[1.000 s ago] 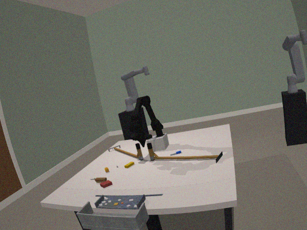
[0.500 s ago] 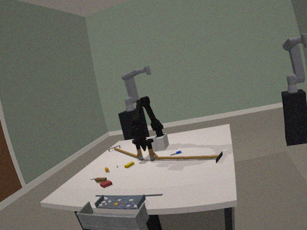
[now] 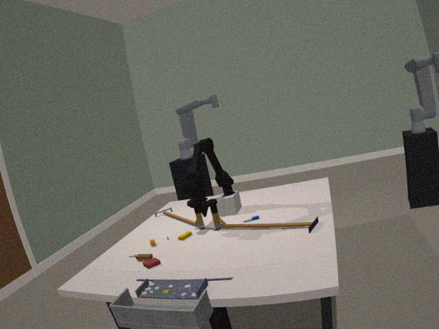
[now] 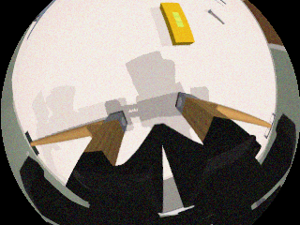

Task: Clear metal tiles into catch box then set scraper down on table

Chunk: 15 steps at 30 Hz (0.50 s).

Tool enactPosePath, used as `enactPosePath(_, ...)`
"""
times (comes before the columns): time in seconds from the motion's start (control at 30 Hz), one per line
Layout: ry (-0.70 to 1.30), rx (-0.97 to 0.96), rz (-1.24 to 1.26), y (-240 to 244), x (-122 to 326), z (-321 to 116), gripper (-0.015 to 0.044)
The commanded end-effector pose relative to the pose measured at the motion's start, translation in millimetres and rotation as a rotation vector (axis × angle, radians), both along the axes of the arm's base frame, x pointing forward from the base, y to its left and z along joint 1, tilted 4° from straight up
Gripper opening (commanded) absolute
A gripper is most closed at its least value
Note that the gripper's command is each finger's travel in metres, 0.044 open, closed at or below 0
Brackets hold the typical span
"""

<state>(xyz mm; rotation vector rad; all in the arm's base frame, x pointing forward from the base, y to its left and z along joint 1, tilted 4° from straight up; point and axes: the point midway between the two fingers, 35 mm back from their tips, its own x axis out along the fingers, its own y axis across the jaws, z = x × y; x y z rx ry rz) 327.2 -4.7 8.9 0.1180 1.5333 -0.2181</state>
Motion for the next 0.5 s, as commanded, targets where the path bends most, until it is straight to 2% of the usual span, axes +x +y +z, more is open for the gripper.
enactPosePath(0.0,0.004,-0.003,-0.001,-10,-1,0,0.0)
enactPosePath(0.47,0.004,-0.004,-0.001,-33,-2,1,0.0)
